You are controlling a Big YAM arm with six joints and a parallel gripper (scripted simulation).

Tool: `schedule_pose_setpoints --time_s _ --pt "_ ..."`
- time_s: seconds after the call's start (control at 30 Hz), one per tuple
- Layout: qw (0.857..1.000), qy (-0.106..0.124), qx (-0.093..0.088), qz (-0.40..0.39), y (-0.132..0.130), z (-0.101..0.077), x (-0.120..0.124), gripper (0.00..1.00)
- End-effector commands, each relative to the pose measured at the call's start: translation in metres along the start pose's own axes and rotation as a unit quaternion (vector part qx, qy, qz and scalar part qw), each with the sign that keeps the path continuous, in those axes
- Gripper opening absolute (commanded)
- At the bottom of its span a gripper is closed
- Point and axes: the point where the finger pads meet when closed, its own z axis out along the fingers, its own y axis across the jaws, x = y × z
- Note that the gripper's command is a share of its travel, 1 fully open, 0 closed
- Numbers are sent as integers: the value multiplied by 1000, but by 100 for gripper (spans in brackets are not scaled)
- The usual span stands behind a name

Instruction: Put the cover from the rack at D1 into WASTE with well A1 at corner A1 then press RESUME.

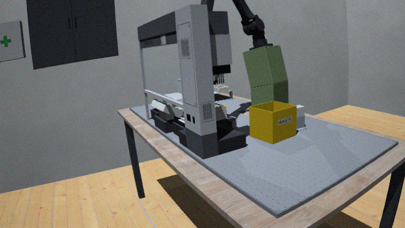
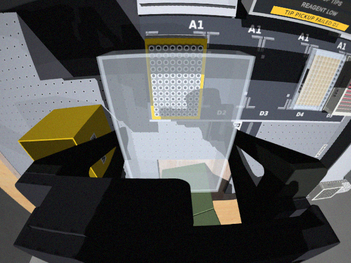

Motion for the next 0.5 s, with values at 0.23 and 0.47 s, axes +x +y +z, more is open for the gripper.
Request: schedule_pose_setpoints --time_s 0.23,0.47 --pt "1000 -26 -6 4 5 -36 -15 0" --pt "1000 -30 -7 5 6 -50 -19 0"
